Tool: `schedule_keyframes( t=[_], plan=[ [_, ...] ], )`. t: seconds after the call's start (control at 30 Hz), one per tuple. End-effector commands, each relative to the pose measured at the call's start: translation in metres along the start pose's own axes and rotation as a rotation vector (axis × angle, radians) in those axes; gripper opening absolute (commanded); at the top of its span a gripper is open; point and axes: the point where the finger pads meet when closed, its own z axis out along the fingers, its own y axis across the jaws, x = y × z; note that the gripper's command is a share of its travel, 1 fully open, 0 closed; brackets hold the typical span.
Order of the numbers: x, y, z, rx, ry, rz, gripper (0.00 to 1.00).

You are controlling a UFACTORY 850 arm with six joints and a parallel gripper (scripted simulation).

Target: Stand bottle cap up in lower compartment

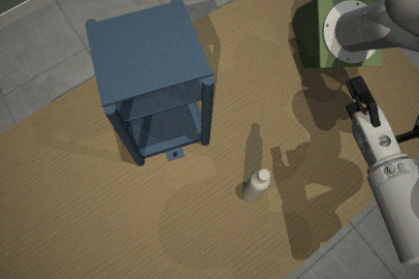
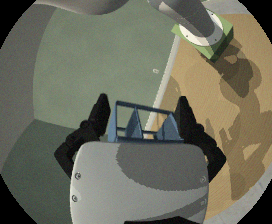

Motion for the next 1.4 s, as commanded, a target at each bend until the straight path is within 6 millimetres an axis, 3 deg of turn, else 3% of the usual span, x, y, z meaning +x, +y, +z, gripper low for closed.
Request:
schedule_keyframes(
  t=[0.0, 0.37, 0.77, 1.03, 1.27, 1.37],
  plan=[
    [0.004, 0.010, 0.004, -0.097, 0.064, 0.057, 1.00],
    [0.005, 0.036, 0.002, -0.339, 0.215, 0.227, 1.00],
    [-0.014, 0.059, -0.018, -0.625, 0.382, 0.472, 1.00],
    [-0.044, 0.065, -0.039, -0.841, 0.502, 0.694, 1.00],
    [-0.078, 0.058, -0.056, -1.007, 0.590, 0.890, 1.00],
    [-0.083, 0.056, -0.058, -1.028, 0.602, 0.917, 1.00]
  ],
)
